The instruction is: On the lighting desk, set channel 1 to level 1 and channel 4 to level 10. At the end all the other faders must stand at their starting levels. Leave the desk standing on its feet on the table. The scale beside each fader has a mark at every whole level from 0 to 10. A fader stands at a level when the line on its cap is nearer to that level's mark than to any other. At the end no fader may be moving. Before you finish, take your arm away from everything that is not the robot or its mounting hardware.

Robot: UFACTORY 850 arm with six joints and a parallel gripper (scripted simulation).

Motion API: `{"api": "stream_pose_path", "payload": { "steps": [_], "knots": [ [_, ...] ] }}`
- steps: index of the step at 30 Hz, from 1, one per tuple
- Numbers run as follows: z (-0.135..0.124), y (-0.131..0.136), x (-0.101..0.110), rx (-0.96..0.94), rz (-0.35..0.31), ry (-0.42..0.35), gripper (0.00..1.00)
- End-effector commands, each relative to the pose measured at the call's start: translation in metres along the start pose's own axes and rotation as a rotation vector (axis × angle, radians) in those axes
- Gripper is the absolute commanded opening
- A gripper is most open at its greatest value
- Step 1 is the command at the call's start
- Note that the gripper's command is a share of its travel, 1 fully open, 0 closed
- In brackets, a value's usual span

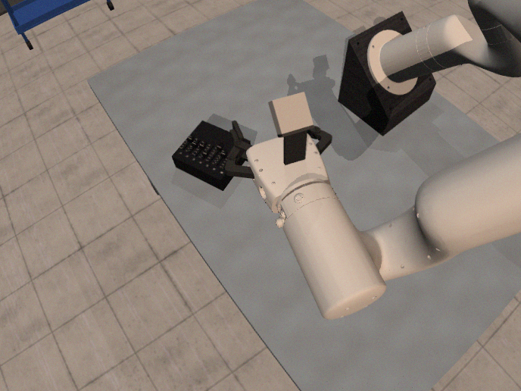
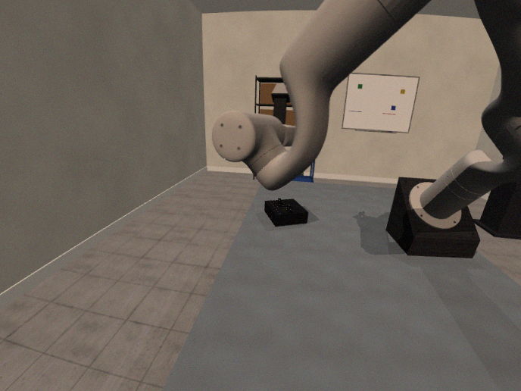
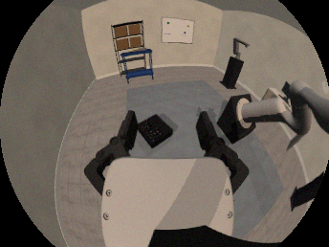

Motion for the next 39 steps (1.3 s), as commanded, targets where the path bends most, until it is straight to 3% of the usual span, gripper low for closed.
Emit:
{"api": "stream_pose_path", "payload": {
  "steps": [1, 18, 22, 25, 28, 31, 32, 34, 35, 39],
  "knots": [
    [0.001, 0.000, 0.000, -0.001, 0.001, 0.000, 1.00],
    [0.001, 0.000, 0.000, -0.002, 0.000, -0.001, 1.00],
    [-0.002, -0.001, -0.010, -0.042, -0.027, -0.038, 1.00],
    [-0.011, -0.005, -0.034, -0.149, -0.102, -0.130, 1.00],
    [-0.028, -0.009, -0.072, -0.303, -0.213, -0.244, 1.00],
    [-0.031, -0.012, -0.088, -0.425, -0.303, -0.328, 1.00],
    [-0.040, -0.014, -0.102, -0.480, -0.346, -0.357, 1.00],
    [-0.040, -0.014, -0.102, -0.480, -0.346, -0.357, 1.00],
    [-0.044, -0.018, -0.119, -0.613, -0.447, -0.435, 1.00],
    [-0.062, -0.025, -0.147, -0.742, -0.552, -0.488, 1.00]
  ]
}}
Point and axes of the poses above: the point where the finger pads meet when closed, its own x axis back along the fingers, its own y axis across the jaws, z = x × y, the point moved 9 cm from there along x, back along the fingers, and after that the axes turned 10 degrees about x, right-handed, at the moved point
